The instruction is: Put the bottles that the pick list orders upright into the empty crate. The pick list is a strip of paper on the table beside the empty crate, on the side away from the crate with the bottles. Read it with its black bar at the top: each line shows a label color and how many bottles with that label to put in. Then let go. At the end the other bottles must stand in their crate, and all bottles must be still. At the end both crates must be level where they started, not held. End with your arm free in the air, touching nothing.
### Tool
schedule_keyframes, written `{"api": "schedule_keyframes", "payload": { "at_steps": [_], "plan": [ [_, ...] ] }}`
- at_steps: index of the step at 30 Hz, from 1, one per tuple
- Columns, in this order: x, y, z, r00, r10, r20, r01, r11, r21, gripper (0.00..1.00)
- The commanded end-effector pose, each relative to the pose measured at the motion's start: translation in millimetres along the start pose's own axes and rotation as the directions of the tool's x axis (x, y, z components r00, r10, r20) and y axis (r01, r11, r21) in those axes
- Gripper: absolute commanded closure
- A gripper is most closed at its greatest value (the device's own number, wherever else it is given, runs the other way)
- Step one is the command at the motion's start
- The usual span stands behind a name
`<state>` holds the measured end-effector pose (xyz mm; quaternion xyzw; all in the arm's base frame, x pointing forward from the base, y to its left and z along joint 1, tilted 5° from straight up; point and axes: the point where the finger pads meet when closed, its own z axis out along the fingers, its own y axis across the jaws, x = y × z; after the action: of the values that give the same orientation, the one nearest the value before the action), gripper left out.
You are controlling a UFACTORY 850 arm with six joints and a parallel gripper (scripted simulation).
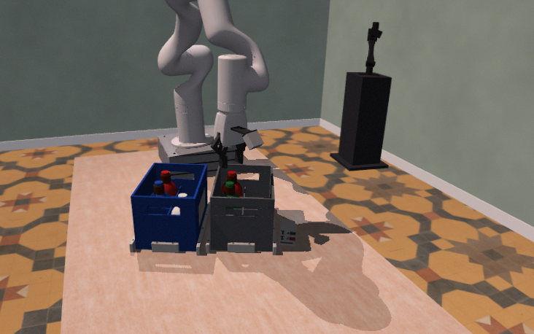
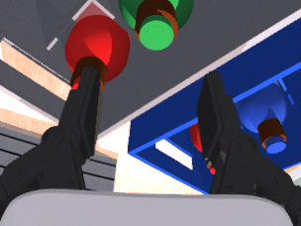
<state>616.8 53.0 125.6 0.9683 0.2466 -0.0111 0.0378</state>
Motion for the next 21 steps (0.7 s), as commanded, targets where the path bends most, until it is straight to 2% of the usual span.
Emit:
{"api": "schedule_keyframes", "payload": {
  "at_steps": [1,10,14,21],
  "plan": [
    [1,0,-1,1.0,0.0,-0.002,0.0,1.0,-0.001,0.35],
    [1,0,-1,1.0,0.0,-0.002,0.0,1.0,-0.001,0.35],
    [-3,-7,-4,1.0,0.0,-0.002,0.0,1.0,-0.001,0.35],
    [-9,-40,-15,1.0,0.0,-0.002,0.0,1.0,-0.001,0.35]
  ]
}}
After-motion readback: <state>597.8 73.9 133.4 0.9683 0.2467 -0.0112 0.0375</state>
